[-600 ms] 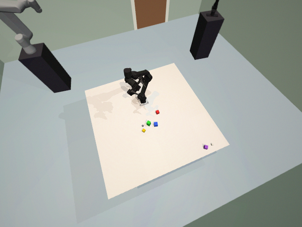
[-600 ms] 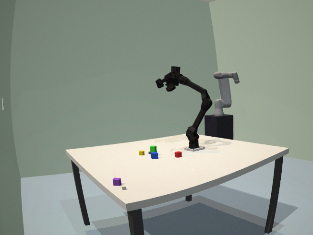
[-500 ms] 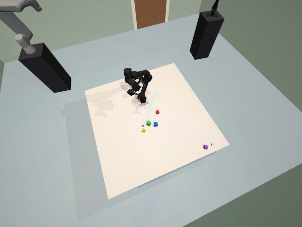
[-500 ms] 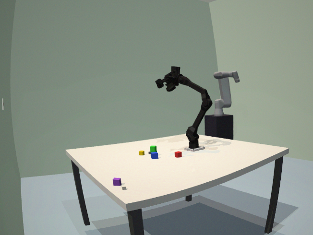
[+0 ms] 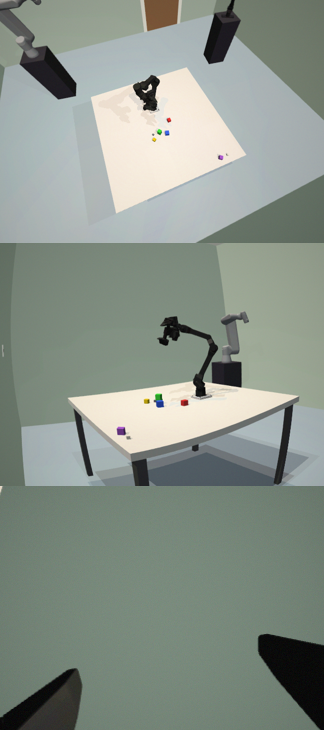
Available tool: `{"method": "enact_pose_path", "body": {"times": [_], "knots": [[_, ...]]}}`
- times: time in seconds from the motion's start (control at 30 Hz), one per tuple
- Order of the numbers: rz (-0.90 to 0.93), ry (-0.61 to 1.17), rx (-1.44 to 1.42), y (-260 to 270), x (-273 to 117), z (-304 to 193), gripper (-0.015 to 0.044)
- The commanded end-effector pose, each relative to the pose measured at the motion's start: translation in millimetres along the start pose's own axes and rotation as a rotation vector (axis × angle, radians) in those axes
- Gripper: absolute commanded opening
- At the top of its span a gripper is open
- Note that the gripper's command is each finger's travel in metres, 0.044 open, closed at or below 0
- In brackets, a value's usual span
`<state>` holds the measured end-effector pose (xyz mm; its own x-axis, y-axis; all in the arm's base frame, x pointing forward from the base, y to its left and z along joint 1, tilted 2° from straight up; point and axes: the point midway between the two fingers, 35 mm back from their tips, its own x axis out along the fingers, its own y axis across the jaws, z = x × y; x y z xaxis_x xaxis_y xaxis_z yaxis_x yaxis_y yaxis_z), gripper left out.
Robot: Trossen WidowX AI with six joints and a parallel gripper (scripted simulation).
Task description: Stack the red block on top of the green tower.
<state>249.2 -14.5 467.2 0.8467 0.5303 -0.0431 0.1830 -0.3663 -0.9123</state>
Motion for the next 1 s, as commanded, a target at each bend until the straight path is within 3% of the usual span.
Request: {"method": "enact_pose_path", "body": {"times": [0.0, 0.53, 0.97], "knots": [[0.055, -0.026, 0.301, 24.0, 21.5, 4.6, 0.0440], [0.477, -0.026, 1.294, 111.9, 92.5, 77.8, 0.0440], [0.975, 0.278, 1.802, 174.9, 107.8, 174.5, 0.0440]]}}
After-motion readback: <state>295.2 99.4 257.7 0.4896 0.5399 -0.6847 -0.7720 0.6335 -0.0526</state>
